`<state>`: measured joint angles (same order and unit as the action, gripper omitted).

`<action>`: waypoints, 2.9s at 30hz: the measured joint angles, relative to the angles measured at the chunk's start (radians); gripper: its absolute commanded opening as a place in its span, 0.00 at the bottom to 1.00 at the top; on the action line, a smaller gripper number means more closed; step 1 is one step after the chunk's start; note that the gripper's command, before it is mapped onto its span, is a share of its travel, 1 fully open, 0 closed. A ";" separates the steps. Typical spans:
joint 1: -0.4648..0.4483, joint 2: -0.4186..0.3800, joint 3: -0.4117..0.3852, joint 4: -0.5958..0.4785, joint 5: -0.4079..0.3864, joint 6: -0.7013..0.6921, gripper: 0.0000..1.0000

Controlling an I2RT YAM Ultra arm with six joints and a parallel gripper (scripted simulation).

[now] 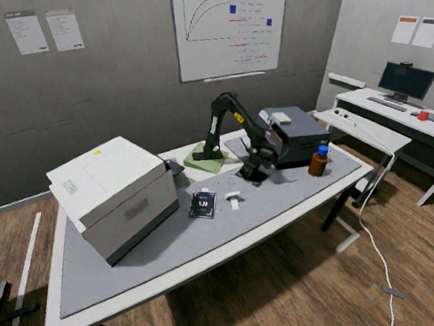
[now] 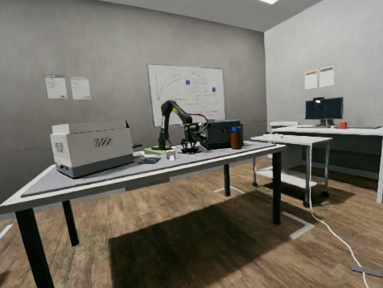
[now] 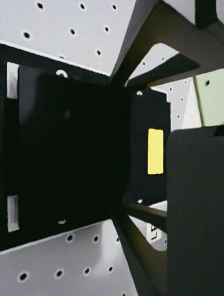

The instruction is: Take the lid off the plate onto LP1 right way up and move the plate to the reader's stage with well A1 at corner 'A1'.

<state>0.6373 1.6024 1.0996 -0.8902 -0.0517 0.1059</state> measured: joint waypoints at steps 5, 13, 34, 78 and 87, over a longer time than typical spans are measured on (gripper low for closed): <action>0.000 0.000 0.000 0.000 0.000 0.000 0.85; 0.000 -0.002 -0.013 0.006 0.000 0.001 0.85; 0.000 -0.002 -0.023 0.029 0.000 0.002 0.85; 0.000 -0.002 -0.033 0.035 0.000 0.002 1.00; -0.003 -0.008 -0.033 0.002 0.000 0.002 1.00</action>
<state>0.6342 1.5940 1.0664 -0.8883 -0.0513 0.1081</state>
